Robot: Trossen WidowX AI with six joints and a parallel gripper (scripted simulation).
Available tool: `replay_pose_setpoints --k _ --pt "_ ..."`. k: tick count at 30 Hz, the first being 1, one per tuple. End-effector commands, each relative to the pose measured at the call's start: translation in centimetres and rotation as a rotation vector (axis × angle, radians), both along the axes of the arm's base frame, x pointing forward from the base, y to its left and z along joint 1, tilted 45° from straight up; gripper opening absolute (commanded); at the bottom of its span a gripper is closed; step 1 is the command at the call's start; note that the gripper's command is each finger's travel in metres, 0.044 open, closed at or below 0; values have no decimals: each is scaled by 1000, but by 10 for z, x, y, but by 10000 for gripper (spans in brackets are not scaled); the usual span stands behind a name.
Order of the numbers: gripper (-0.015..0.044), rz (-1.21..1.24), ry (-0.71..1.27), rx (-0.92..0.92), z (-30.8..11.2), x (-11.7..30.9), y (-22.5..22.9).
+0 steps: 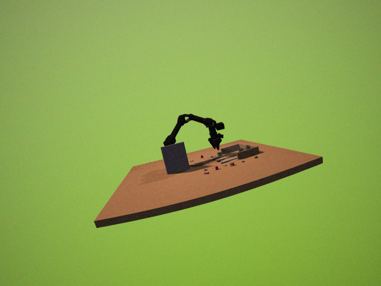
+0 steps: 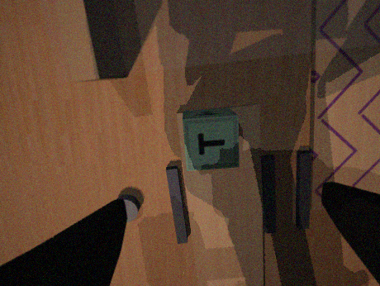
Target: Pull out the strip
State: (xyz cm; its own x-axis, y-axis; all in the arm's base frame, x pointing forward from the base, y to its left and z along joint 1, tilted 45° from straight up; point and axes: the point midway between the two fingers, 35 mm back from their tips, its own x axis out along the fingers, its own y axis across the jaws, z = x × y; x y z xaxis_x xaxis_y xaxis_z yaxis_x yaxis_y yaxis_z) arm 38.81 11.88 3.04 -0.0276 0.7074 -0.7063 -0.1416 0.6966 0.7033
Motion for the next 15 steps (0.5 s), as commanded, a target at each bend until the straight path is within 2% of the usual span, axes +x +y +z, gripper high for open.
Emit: replay_pose_setpoints --k 1,3,10,15 --pt "440 -1 6 0 1 15 3" --pt "440 -1 6 0 2 18 3" --pt "256 -1 6 0 -5 18 10" --pt "250 -1 6 0 -10 18 15"
